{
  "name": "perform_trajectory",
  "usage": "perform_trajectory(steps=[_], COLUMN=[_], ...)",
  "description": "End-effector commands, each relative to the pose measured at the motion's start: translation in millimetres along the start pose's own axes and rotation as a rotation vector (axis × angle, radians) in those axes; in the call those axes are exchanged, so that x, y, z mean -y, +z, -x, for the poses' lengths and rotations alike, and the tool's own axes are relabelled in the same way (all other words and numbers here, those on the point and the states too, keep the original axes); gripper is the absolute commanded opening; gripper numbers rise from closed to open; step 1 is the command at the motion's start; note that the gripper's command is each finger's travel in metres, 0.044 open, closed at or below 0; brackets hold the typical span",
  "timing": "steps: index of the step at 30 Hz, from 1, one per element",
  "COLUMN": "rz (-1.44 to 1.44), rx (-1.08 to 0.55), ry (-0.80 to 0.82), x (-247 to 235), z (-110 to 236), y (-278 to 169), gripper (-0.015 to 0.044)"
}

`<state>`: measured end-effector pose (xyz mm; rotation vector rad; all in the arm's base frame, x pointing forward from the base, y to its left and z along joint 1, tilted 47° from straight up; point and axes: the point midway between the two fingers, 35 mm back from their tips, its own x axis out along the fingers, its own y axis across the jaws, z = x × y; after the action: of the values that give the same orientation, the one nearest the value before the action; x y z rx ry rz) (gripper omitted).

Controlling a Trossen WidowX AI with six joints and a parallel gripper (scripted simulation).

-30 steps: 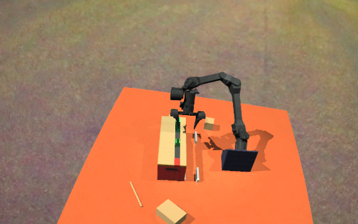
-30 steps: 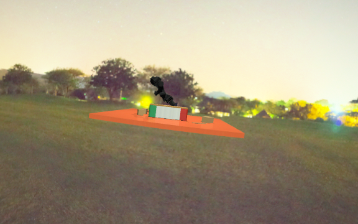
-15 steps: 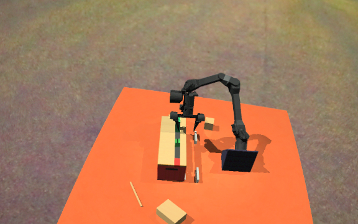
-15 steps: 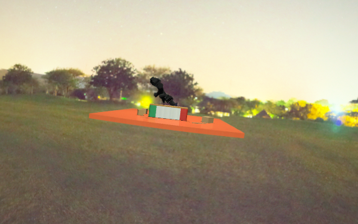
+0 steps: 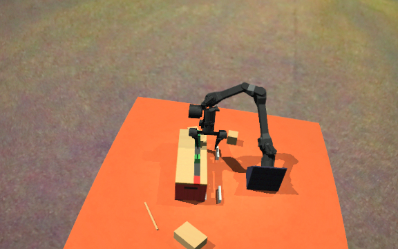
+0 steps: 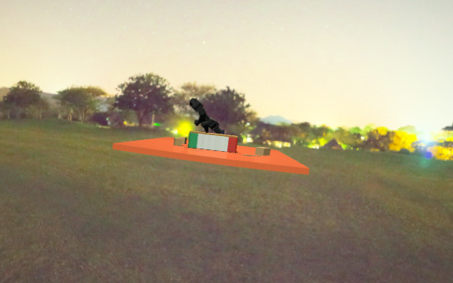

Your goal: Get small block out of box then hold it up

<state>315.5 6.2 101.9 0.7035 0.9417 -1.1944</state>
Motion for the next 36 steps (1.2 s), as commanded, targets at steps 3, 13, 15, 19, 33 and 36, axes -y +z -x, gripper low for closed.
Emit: perform_trajectory(steps=[3, 13, 15, 19, 33, 36], rz=[0.004, 0.004, 0.004, 0.004, 0.000, 0.000], rx=[0.006, 0.007, 0.008, 0.008, 0.002, 0.002], ry=[-0.002, -0.002, -0.002, -0.002, -0.001, -0.001], x=[1.1, 2.2, 2.6, 3.3, 2.7, 2.7], z=[-10.9, -26.4, -29.5, -35.3, -41.1, -44.0], y=[4.1, 9.2, 10.3, 12.2, -15.8, -23.7], gripper=[0.0400, 0.0400, 0.0400, 0.0400, 0.0400, 0.0400])
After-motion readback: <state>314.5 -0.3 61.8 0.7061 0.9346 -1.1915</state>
